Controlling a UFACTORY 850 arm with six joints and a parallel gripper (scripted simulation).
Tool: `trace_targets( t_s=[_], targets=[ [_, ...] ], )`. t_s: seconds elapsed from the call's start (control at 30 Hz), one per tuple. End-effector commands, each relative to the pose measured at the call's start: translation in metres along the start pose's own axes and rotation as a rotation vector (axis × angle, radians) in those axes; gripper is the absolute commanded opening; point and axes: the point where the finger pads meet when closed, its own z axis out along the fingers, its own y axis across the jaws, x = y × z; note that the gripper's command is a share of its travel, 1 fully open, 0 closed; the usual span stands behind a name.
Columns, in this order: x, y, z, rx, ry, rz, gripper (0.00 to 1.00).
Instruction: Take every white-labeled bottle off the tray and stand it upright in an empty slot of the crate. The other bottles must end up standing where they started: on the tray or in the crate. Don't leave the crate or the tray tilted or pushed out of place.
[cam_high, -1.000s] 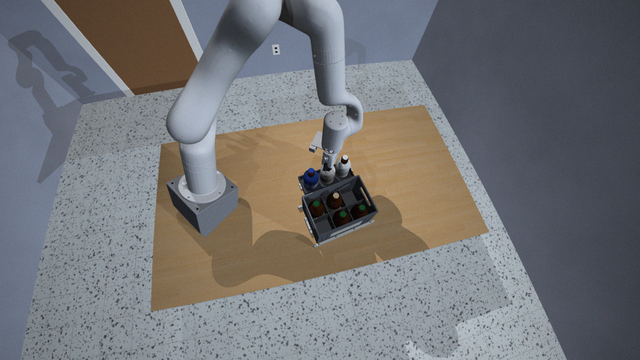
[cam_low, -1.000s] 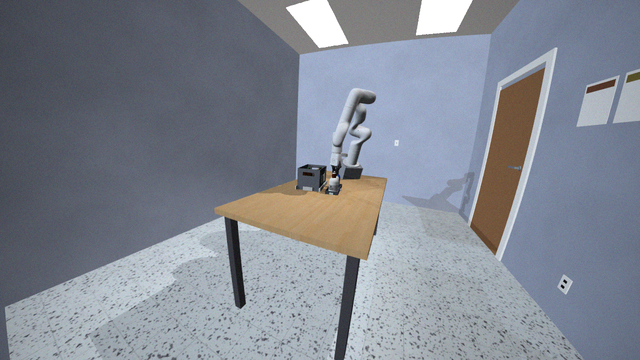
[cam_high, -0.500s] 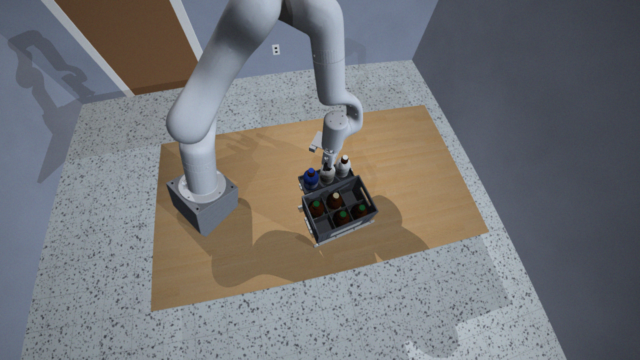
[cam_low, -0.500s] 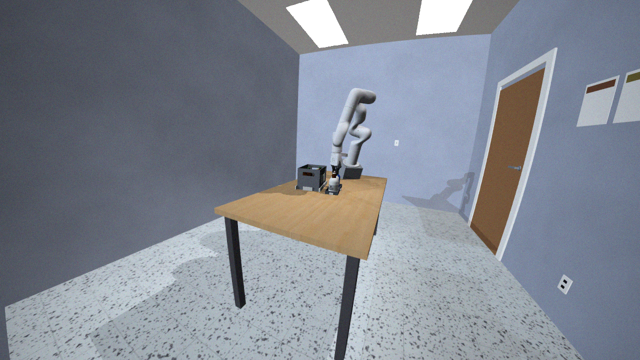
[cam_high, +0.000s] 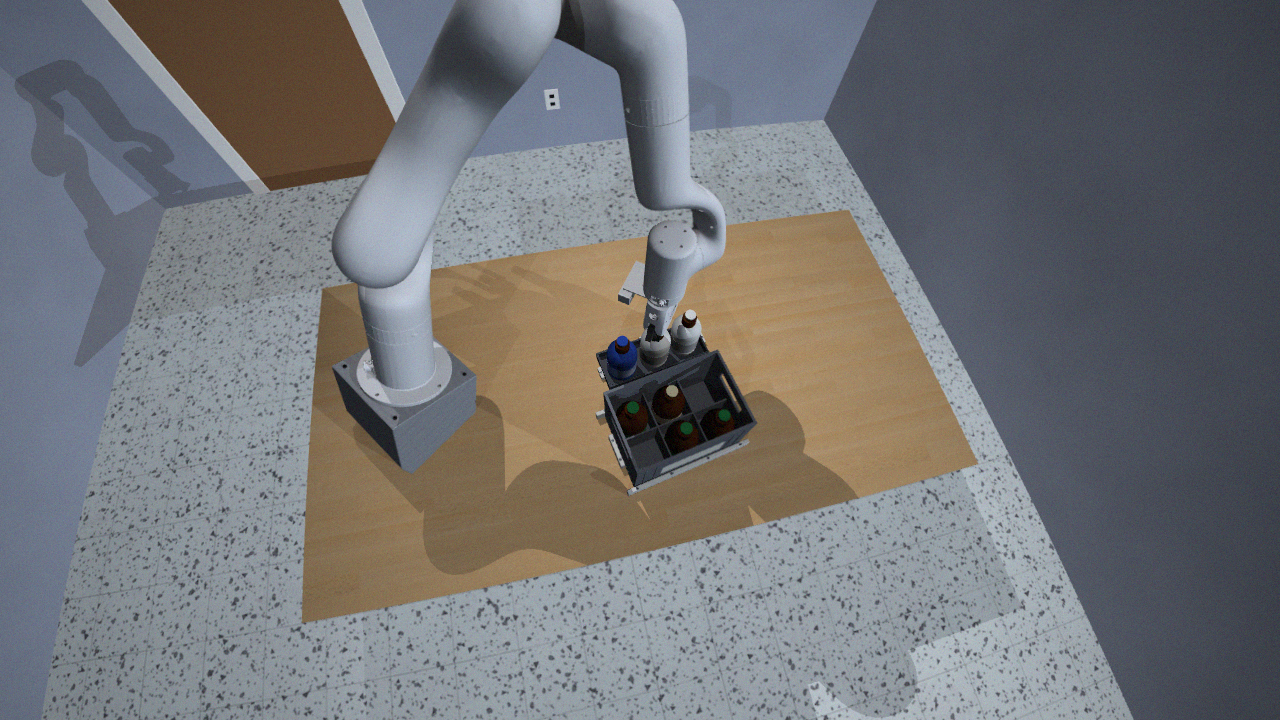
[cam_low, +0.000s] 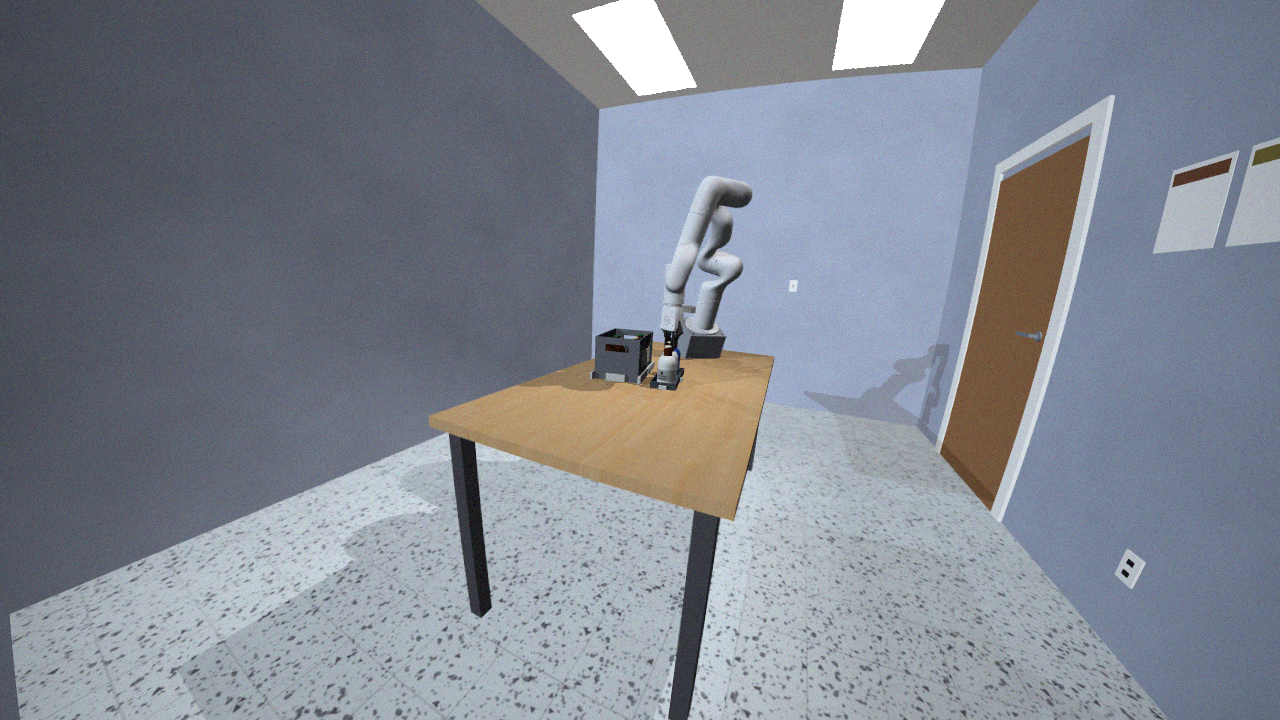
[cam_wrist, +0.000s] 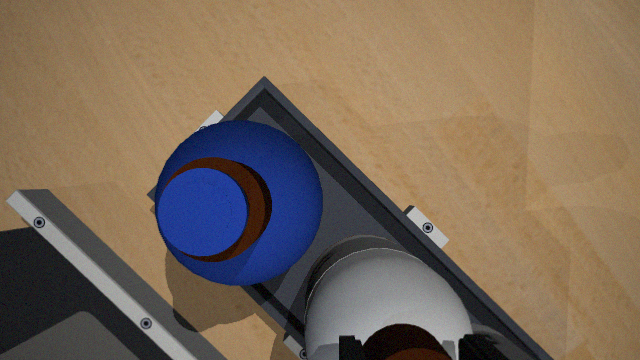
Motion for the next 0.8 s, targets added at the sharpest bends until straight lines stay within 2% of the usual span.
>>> trace_targets(
  t_s=[0.0,0.77],
  targets=[
    [-0.0009,0.0006,-0.0019,-0.001,-0.002,0.000,0.00],
    [-0.0009,0.0006,-0.0086,-0.001,-0.002,0.000,0.00]
  ],
)
